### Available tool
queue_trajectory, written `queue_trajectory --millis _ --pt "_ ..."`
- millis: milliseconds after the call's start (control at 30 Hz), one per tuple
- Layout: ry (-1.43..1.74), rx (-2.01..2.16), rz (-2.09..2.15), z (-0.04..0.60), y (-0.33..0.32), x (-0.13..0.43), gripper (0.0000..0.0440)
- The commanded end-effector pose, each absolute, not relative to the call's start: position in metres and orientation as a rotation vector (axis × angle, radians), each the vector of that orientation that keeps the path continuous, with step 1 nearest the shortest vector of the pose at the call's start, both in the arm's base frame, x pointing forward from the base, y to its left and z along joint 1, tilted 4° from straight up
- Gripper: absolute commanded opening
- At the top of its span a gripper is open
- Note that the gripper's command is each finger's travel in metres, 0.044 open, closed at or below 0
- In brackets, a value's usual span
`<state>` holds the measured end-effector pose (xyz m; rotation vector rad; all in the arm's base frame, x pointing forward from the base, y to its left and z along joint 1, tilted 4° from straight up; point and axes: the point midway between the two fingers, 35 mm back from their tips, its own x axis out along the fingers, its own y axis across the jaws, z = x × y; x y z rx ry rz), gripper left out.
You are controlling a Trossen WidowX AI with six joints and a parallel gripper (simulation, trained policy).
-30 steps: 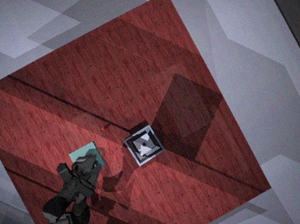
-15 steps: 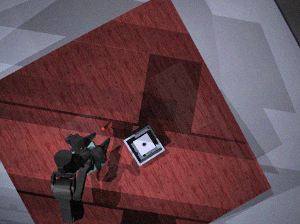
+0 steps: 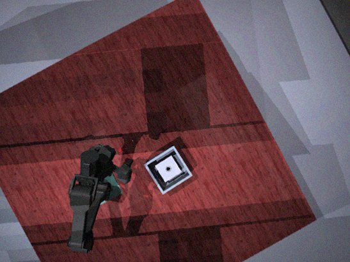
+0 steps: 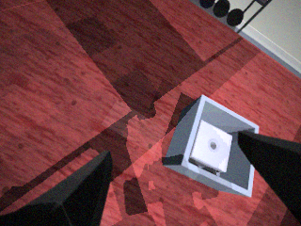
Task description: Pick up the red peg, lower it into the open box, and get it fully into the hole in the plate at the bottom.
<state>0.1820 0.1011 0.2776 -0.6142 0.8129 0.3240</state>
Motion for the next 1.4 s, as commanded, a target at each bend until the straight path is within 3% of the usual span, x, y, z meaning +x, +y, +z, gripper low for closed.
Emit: queue_trajectory --millis 0,733,1367 --pt "0.924 -0.527 0.263 0.253 0.100 0.181 0.0440" --pt "1.283 0.042 -0.207 0.166 0.086 0.173 0.0440" --pt "1.340 0.536 -0.587 0.078 0.098 0.176 0.0440"
